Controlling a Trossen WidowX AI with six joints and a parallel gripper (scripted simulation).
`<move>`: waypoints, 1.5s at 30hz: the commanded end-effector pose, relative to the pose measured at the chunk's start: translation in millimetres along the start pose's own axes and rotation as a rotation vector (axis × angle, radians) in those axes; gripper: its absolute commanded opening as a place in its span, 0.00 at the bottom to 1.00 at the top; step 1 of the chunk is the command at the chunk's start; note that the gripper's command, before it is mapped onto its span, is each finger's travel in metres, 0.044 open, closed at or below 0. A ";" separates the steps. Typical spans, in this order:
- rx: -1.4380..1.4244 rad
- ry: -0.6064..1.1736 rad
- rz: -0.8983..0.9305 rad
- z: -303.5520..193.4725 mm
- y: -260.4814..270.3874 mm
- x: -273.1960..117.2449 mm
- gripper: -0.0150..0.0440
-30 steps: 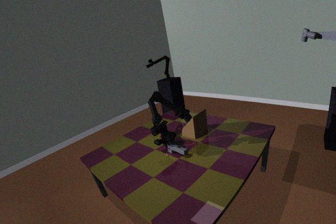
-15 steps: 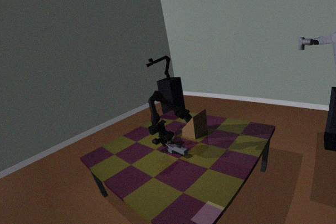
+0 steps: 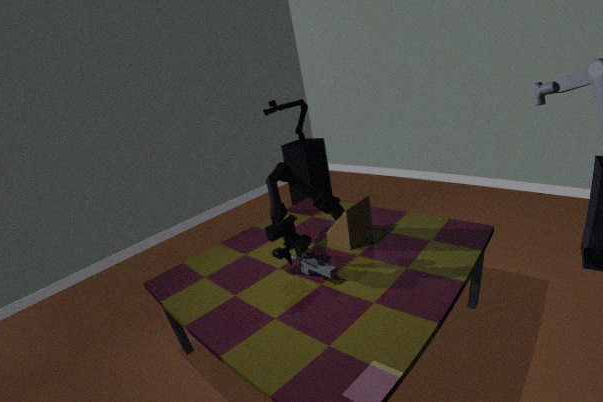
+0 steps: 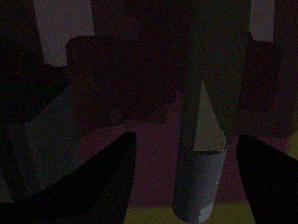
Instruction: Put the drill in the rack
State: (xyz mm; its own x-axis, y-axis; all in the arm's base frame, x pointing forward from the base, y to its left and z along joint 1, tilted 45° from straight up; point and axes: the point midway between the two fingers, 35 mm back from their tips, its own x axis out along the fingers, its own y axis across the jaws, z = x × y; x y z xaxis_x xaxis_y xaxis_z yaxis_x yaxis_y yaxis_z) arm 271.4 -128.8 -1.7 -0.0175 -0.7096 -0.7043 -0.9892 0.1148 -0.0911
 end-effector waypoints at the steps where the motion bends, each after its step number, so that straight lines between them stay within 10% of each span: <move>1: 0.003 0.000 -0.001 0.9 -0.2 0.2 0.79; 6: -0.001 0.001 -0.003 4.0 -0.1 1.5 1.00; 40: -0.001 0.001 -0.004 16.4 -0.2 5.9 1.00; 45: -0.003 0.007 -0.007 13.8 -1.1 4.9 0.78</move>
State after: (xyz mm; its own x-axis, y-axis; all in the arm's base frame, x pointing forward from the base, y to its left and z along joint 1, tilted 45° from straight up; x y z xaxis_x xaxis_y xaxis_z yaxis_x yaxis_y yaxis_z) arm 274.3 -122.7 -15.2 -0.0125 -0.7156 -0.6984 -0.9898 0.1079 -0.0928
